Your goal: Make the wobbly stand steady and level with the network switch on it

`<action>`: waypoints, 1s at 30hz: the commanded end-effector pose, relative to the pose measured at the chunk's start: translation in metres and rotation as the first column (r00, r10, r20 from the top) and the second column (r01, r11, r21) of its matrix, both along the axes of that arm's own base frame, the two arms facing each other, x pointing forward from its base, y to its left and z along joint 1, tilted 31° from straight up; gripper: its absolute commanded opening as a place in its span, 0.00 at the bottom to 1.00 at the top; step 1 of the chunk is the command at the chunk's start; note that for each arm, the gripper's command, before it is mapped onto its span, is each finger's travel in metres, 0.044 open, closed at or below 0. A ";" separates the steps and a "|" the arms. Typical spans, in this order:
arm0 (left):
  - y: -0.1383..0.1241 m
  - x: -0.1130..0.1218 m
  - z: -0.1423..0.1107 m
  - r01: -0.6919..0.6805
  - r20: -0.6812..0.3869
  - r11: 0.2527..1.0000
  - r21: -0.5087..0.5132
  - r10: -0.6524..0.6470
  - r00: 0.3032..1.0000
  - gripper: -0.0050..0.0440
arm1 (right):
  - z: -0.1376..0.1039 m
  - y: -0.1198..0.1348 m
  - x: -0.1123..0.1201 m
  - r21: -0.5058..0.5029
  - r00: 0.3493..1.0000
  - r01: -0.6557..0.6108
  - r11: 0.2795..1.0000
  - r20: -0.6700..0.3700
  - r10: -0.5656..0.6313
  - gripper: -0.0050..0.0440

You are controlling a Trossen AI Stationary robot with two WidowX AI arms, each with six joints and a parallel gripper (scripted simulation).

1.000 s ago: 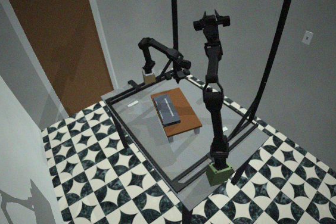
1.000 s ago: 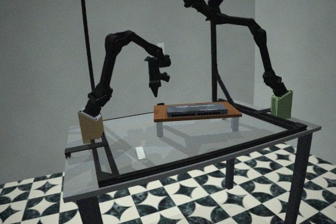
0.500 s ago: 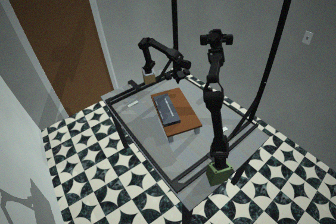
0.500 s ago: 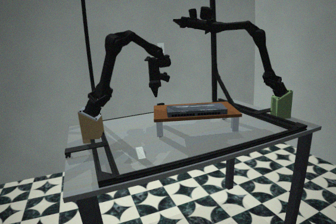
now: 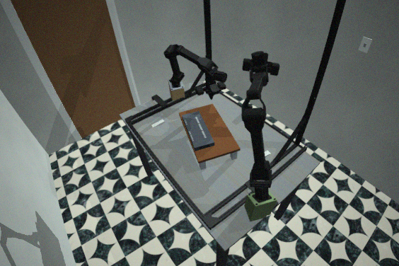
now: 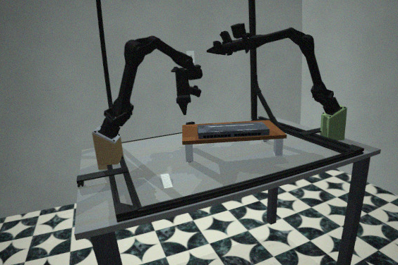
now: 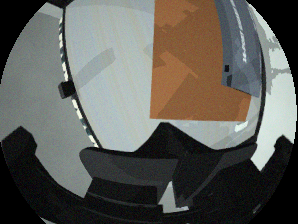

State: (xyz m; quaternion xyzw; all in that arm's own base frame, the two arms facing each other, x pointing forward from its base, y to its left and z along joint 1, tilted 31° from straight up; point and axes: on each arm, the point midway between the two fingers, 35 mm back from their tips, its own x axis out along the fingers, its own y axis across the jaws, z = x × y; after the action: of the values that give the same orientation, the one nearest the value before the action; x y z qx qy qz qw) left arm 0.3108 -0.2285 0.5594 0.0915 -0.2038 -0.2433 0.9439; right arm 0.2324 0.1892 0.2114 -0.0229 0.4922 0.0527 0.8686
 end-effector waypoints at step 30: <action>-0.008 0.028 -0.273 0.112 -0.436 0.753 0.648 0.246 0.865 0.59 | 0.000 0.000 0.000 0.000 1.000 0.000 1.000 0.000 0.000 0.10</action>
State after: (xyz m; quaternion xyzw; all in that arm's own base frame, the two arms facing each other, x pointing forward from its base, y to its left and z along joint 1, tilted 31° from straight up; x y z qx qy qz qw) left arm 0.3428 -0.2421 0.3286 0.3205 0.0969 -0.2747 0.9014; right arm 0.2324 0.1892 0.2114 -0.0229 0.4922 0.0527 0.8686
